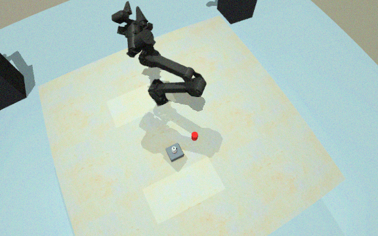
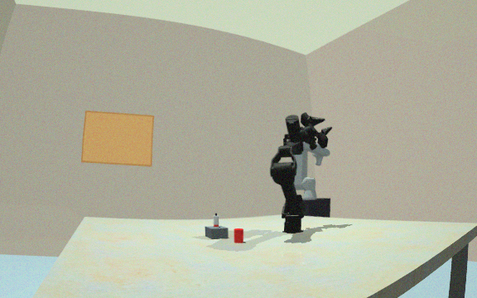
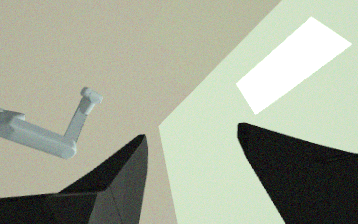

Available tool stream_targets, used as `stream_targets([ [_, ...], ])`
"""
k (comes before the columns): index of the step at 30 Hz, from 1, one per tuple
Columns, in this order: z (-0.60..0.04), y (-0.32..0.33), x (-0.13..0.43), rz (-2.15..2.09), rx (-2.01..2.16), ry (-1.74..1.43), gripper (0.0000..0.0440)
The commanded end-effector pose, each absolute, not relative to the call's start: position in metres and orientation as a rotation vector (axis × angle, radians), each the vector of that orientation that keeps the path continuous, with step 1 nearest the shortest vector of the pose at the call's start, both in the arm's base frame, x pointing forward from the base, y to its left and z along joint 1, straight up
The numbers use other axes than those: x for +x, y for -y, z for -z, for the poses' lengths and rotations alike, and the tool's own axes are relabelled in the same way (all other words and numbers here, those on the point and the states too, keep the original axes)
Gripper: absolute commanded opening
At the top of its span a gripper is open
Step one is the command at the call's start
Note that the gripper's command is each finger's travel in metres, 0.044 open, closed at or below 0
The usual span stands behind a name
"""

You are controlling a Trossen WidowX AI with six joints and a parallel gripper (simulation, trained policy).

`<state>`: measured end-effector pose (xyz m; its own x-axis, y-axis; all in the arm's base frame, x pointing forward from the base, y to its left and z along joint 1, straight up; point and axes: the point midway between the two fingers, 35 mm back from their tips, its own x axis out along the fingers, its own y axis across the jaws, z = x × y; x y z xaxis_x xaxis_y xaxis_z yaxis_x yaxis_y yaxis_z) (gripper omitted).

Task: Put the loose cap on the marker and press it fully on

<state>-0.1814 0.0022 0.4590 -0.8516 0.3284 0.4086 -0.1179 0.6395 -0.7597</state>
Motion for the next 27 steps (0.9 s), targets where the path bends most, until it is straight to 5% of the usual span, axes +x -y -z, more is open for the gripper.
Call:
stream_targets([
  [1,-0.462,0.008,-0.184,-1.153,-0.099,2.367,0.0284],
  [27,-0.461,0.070,-0.188,-1.241,0.247,2.538,0.0304],
])
